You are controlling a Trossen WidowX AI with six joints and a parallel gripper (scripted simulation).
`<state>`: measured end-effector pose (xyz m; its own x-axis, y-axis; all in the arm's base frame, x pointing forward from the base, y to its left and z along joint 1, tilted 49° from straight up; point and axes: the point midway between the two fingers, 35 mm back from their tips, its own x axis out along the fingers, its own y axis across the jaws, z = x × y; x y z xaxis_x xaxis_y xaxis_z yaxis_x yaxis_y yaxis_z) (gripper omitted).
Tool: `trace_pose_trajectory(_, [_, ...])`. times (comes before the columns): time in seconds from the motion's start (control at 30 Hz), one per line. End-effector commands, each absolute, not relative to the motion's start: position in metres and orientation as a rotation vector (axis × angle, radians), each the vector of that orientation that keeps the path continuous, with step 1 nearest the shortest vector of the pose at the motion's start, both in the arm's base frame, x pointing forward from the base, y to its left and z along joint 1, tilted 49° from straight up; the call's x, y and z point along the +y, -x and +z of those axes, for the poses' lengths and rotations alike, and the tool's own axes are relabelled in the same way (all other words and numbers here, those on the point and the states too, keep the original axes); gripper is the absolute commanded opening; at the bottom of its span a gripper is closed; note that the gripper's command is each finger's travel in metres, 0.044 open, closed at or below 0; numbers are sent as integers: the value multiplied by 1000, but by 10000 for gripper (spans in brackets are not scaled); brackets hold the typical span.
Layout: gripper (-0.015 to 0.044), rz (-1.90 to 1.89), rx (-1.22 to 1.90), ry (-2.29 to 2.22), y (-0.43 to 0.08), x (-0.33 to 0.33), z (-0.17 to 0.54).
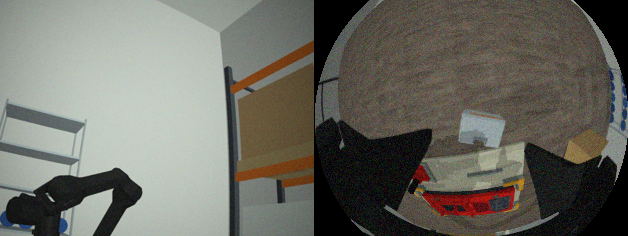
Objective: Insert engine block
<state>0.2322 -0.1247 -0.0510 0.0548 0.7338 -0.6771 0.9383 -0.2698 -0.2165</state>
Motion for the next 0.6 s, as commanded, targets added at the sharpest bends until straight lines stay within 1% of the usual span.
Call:
trace_pose_trajectory(0.0, [440, -1034, 1702, -2062, -231, -114, -58])
trace_pose_trajectory(0.57, [440, -1034, 1702, -2062, -233, -96, -73])
